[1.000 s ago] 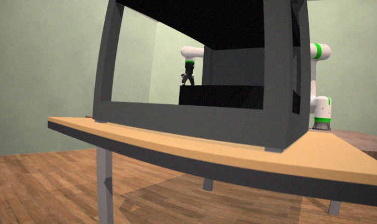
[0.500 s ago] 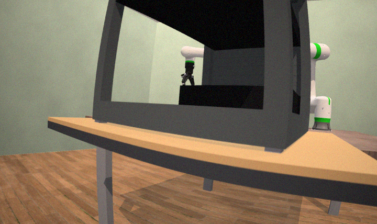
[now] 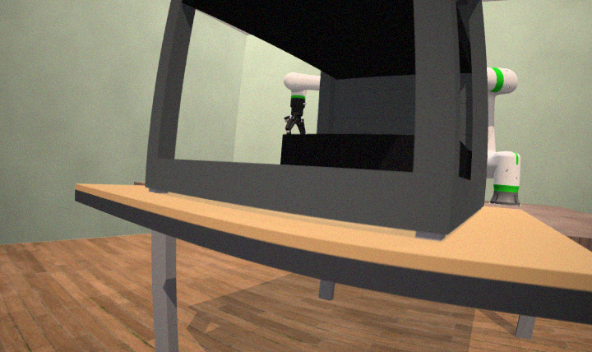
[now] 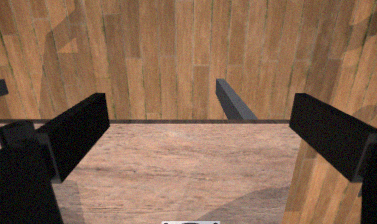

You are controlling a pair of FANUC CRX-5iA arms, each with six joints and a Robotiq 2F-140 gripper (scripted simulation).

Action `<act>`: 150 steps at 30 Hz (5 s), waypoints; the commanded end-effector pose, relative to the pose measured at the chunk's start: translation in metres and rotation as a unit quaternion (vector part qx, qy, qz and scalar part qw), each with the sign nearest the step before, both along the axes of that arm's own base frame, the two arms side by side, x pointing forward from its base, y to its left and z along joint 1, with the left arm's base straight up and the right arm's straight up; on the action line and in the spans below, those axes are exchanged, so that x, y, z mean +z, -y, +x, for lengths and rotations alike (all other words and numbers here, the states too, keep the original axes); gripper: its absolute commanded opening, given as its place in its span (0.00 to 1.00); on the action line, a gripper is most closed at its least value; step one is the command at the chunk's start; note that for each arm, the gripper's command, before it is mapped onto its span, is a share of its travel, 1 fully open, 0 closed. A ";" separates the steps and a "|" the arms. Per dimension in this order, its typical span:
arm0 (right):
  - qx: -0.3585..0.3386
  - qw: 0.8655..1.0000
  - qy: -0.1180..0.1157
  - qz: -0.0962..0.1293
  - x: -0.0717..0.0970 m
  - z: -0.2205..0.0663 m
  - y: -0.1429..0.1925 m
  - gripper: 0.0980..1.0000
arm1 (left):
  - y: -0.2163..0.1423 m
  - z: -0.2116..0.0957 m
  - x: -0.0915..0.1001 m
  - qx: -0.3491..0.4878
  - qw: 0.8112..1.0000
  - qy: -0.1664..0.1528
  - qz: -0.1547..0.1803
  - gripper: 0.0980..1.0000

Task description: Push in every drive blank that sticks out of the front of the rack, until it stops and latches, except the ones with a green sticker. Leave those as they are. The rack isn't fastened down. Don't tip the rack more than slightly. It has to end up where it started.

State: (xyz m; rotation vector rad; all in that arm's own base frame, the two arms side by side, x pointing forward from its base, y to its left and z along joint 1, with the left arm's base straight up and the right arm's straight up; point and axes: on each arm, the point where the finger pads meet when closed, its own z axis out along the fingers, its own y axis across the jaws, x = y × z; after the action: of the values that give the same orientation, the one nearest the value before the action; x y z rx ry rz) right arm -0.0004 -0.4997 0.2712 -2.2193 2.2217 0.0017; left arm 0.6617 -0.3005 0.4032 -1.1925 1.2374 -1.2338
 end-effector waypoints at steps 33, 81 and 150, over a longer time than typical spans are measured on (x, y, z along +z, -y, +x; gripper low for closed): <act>0.000 1.000 0.000 -0.001 0.001 0.000 0.000 1.00 | 0.000 0.009 0.002 0.000 1.000 0.001 -0.001 0.00; 0.000 1.000 0.000 -0.001 0.001 0.000 0.000 1.00 | 0.001 0.016 0.002 0.000 1.000 0.001 -0.001 0.00; 0.000 1.000 0.000 -0.001 0.001 0.000 0.000 1.00 | -0.002 -0.066 0.002 0.000 1.000 0.001 -0.001 0.00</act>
State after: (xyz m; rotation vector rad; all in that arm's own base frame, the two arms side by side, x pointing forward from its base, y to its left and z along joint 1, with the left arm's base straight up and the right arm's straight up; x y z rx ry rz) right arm -0.0004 -0.4997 0.2712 -2.2193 2.2217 0.0017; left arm 0.5983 -0.2983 0.4034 -1.1924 1.2375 -1.2341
